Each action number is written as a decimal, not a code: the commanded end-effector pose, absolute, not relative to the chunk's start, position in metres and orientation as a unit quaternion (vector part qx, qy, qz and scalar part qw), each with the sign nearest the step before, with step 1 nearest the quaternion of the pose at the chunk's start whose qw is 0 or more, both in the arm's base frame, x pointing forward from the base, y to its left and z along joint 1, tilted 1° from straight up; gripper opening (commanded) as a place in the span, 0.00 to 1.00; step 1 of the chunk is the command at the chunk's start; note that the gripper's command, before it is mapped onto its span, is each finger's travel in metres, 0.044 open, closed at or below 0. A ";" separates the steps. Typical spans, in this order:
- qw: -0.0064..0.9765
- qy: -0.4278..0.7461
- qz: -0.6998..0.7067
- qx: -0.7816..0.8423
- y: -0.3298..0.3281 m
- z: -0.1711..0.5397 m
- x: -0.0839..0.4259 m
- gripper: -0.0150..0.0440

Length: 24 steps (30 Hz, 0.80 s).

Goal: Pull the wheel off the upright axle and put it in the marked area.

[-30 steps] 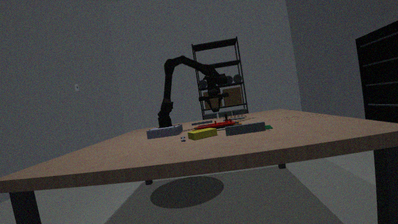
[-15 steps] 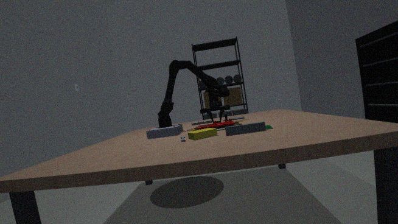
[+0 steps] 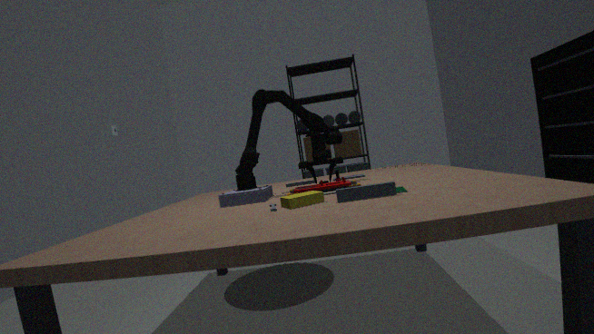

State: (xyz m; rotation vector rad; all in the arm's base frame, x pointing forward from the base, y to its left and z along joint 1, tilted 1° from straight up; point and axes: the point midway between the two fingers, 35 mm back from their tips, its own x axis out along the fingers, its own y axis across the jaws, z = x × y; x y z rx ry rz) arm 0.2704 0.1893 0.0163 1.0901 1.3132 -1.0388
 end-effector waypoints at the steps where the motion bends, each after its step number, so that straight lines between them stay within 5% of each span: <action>1: 0.543 0.551 -0.433 0.463 0.190 0.036 0.273 0.76; 8: 0.543 0.549 -0.434 0.465 0.188 0.073 0.271 0.76; 14: 0.543 0.550 -0.433 0.464 0.172 0.087 0.247 1.00; 24: 0.542 0.550 -0.436 0.463 0.136 0.115 0.197 1.00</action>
